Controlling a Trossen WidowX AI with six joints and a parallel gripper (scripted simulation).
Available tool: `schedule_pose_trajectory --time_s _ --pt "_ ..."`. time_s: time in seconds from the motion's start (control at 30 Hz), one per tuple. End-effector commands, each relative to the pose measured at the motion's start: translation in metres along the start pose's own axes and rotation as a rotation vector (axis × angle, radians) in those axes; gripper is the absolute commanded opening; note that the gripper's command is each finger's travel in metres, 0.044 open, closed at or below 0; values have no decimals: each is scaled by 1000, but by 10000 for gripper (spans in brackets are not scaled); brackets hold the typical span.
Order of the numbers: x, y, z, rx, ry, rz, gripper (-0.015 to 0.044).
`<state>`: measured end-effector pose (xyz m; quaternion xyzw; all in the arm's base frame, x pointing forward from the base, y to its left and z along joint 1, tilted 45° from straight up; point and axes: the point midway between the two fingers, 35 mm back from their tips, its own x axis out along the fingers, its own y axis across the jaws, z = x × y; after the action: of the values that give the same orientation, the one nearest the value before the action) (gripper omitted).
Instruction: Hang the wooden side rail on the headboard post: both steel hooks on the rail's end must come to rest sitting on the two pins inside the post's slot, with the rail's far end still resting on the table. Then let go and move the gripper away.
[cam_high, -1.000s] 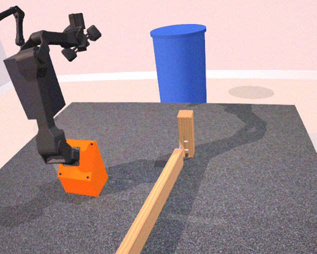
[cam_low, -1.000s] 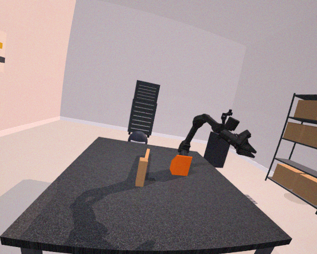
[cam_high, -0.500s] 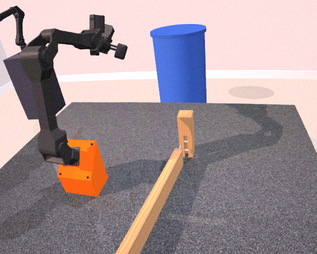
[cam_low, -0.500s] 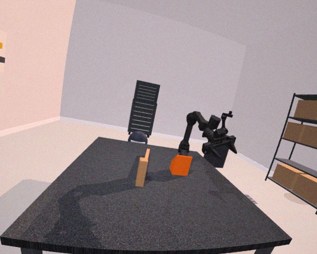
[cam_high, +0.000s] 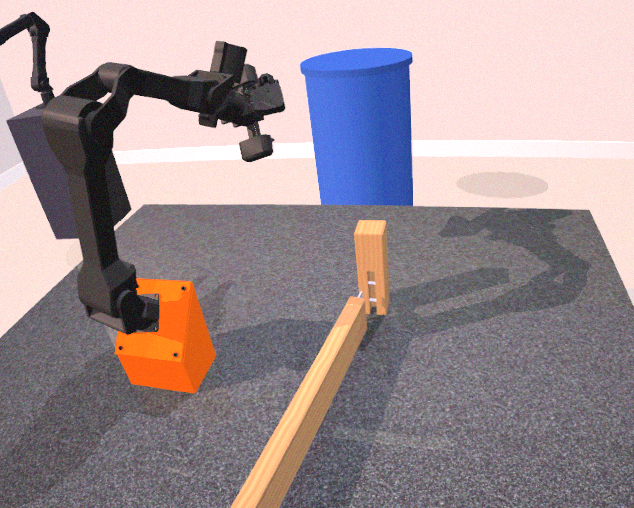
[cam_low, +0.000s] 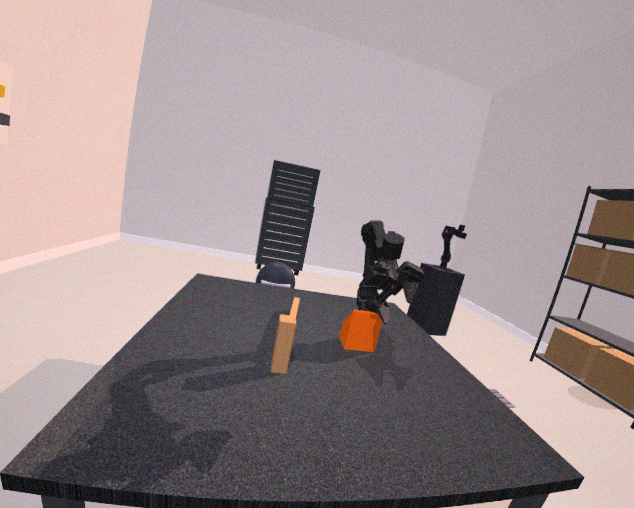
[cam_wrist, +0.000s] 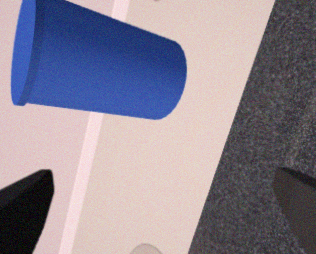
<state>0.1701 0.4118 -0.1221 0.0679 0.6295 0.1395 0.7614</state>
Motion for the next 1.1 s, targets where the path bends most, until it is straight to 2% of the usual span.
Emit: schedule_pose_trajectory --time_s 0.0,0.4,0.77,1.0,1.07 --pt "-15 -64 39 524 -147 -125 440" --pt "-49 -153 86 1279 -464 -169 440" --pt "-91 -236 106 1920 -838 -74 440" --pt "-116 -290 100 2224 -1121 12 440" --pt "-118 -294 99 2242 -1141 20 440"
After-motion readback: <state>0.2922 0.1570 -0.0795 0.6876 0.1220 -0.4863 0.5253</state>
